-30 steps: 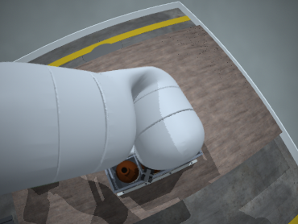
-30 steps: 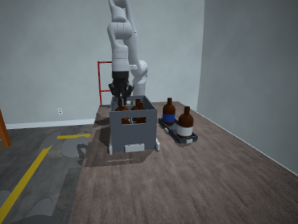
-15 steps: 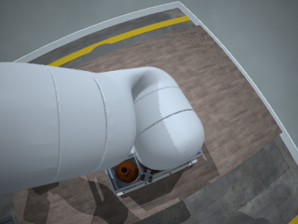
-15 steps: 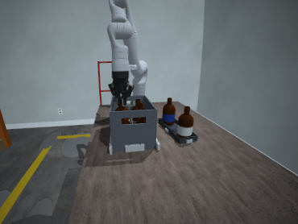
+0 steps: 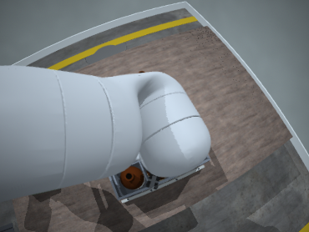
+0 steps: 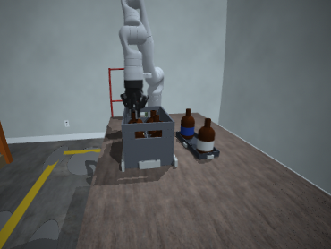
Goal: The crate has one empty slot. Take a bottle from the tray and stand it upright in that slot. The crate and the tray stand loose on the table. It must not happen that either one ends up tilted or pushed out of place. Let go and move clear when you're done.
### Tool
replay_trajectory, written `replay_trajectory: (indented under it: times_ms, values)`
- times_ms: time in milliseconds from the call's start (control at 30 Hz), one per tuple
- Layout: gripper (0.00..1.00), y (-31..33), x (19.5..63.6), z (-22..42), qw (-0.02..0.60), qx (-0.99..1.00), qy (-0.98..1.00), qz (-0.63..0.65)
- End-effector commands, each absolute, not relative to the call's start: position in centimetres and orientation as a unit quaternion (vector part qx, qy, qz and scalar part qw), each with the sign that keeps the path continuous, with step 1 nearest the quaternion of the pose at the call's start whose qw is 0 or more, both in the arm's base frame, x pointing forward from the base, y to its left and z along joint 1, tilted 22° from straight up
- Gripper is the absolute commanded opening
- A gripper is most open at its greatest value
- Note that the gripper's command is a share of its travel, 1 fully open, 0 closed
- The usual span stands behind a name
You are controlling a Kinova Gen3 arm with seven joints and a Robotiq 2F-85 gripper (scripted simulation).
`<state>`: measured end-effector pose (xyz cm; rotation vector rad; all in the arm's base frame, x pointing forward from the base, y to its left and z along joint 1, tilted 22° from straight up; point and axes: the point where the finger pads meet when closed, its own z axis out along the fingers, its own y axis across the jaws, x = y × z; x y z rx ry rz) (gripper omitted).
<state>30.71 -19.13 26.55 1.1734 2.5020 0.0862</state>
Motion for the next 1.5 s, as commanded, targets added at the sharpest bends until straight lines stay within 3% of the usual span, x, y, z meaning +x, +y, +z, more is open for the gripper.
replay_trajectory:
  times_ms: [0, 1467]
  values:
    - [0.00, -19.1, 30.8, 26.5, 0.187, 0.416, 0.889, 0.030]
    - [0.00, -19.2, 31.3, 25.1, 0.187, 0.416, 0.889, 0.030]
